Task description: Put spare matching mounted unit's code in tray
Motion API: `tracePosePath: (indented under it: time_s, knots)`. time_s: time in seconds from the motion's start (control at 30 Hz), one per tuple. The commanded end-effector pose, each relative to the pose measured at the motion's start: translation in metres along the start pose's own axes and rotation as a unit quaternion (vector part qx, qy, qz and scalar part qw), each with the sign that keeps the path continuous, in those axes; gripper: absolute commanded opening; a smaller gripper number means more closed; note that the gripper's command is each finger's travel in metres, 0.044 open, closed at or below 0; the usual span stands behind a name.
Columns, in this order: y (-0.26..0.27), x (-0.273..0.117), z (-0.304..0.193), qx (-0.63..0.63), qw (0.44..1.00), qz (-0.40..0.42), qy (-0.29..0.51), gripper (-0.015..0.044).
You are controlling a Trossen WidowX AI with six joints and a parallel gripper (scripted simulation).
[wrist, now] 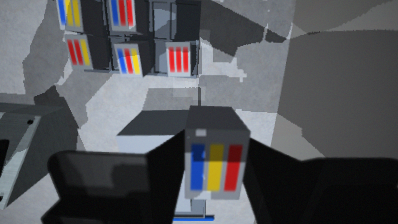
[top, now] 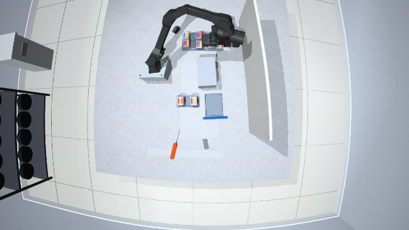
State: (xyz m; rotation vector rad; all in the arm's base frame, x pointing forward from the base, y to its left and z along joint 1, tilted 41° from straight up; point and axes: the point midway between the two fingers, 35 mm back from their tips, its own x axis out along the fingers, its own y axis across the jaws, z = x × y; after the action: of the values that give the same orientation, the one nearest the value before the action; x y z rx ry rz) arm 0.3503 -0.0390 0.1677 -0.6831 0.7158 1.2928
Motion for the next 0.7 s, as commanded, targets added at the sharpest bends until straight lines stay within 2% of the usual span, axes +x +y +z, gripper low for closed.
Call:
tracePosePath:
  time_s: [0.0, 0.67]
  knots:
    - [-0.008, -0.003, -0.032, 0.001, 1.0, -0.003, 0.009, 0.0]
    - [-0.013, -0.001, -0.181, -0.008, 1.0, 0.001, 0.008, 0.0]
